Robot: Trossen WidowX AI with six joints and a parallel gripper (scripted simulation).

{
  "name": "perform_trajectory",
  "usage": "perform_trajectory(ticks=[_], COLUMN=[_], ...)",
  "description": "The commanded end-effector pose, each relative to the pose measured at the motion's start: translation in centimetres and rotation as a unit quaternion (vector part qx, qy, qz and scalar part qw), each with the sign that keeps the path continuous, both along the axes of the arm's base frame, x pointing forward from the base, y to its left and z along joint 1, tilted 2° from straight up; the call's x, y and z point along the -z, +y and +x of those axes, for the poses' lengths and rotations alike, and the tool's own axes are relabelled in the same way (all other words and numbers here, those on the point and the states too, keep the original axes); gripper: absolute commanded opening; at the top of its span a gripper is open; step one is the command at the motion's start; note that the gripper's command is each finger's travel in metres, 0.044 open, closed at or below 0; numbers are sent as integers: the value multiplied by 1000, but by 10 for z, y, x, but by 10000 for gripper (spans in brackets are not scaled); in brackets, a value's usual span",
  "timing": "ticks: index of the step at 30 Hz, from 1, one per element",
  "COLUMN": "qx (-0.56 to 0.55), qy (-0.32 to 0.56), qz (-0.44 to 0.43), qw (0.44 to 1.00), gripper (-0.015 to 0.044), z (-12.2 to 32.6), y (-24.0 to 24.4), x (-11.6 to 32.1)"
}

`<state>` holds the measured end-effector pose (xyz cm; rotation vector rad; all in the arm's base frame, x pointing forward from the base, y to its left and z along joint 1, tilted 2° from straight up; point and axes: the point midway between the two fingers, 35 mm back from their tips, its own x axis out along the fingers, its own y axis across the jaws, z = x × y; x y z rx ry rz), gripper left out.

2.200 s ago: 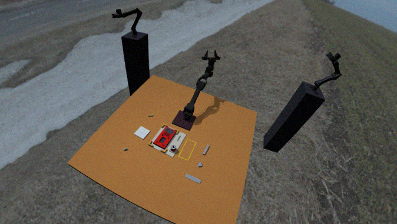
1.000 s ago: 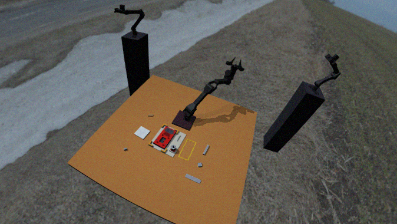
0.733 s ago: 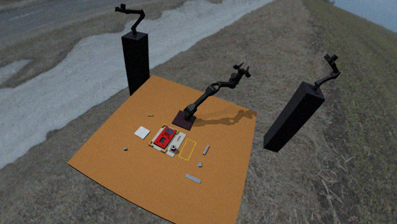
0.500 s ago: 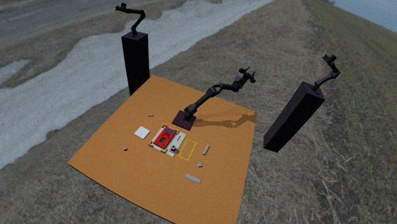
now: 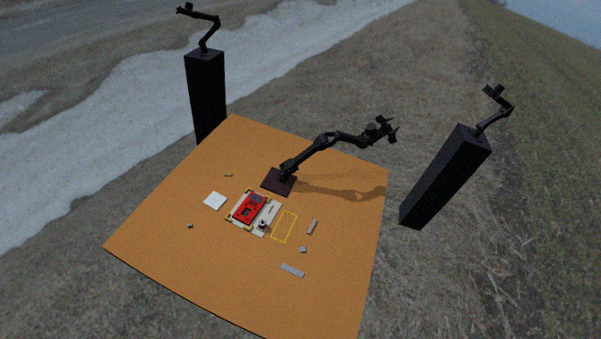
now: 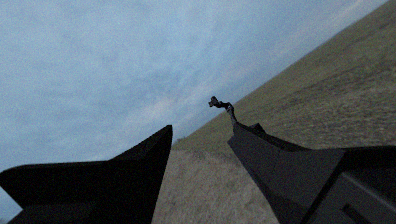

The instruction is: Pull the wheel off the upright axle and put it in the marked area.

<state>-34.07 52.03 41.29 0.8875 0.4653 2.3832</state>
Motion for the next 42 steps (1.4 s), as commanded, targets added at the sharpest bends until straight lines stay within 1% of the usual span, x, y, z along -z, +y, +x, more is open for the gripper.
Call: perform_trajectory(ticks=[1, 4, 8, 15, 22, 32, 42], qx=[19, 45, 73, 131, 195, 284, 366], qy=[-14, -16, -19, -13, -2, 40, 95], qz=[-22, -55, -75, -147, -217, -312, -399], qw=[999, 997, 994, 980, 956, 906, 835], gripper=[300, 300, 300, 300, 300, 300, 300], z=[24, 54, 96, 169, 252, 372, 488], y=[13, 33, 47, 77, 93, 94, 64], x=[1, 9, 6, 26, 46, 76, 110])
